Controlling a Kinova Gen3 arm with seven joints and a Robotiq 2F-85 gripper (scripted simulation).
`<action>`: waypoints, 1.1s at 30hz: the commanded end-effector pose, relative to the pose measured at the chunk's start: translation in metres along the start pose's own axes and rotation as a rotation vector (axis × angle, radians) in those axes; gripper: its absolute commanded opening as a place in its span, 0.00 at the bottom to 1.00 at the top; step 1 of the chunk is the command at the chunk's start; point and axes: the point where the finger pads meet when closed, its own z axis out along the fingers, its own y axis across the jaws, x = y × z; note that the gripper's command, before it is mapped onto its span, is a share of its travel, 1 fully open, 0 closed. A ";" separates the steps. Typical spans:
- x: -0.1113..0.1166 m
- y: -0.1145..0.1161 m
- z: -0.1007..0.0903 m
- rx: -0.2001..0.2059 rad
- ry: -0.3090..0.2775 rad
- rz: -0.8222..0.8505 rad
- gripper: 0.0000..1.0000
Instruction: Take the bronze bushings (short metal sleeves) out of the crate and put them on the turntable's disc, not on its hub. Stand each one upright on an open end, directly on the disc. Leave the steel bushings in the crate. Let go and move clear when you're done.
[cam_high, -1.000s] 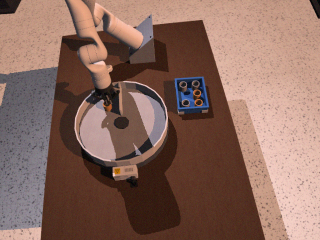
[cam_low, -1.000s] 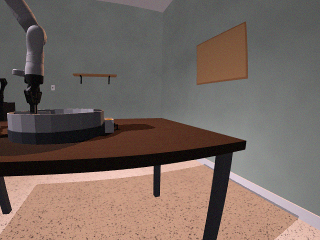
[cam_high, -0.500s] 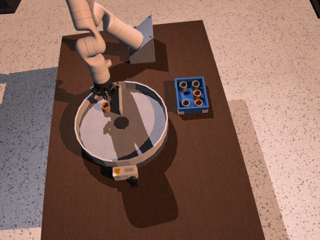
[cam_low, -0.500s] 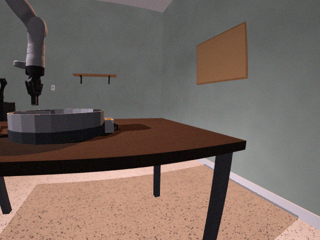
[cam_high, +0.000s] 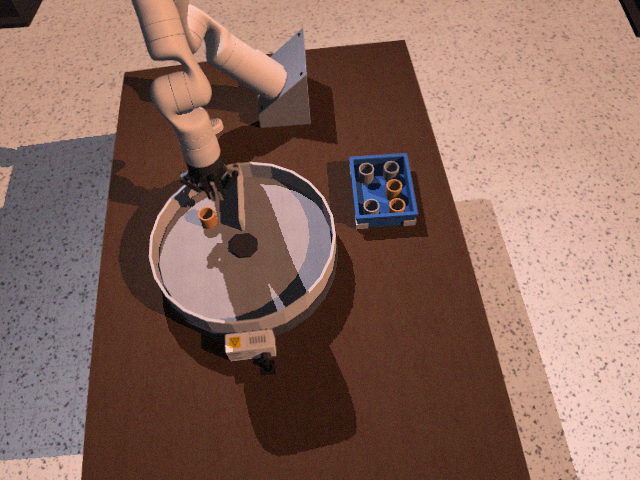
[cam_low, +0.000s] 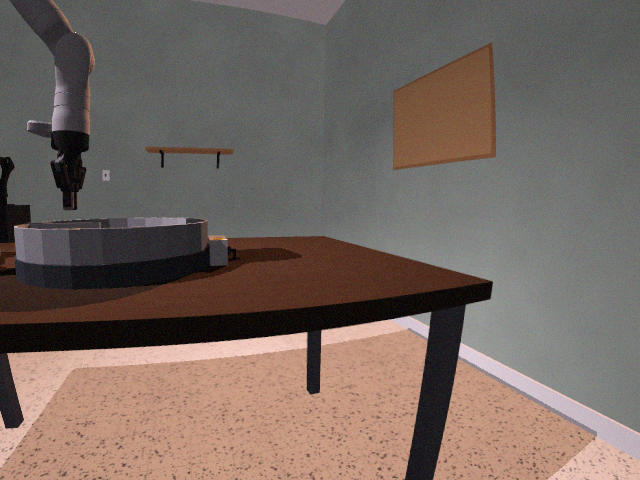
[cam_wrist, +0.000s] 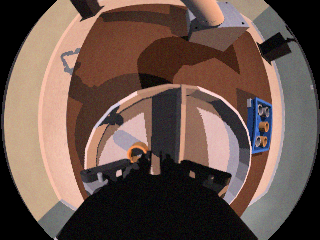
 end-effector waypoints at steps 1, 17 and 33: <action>0.000 0.000 0.000 0.000 -0.001 0.000 0.14; 0.000 0.000 0.000 0.000 -0.001 0.000 0.12; 0.013 0.139 -0.001 0.000 -0.002 0.000 0.12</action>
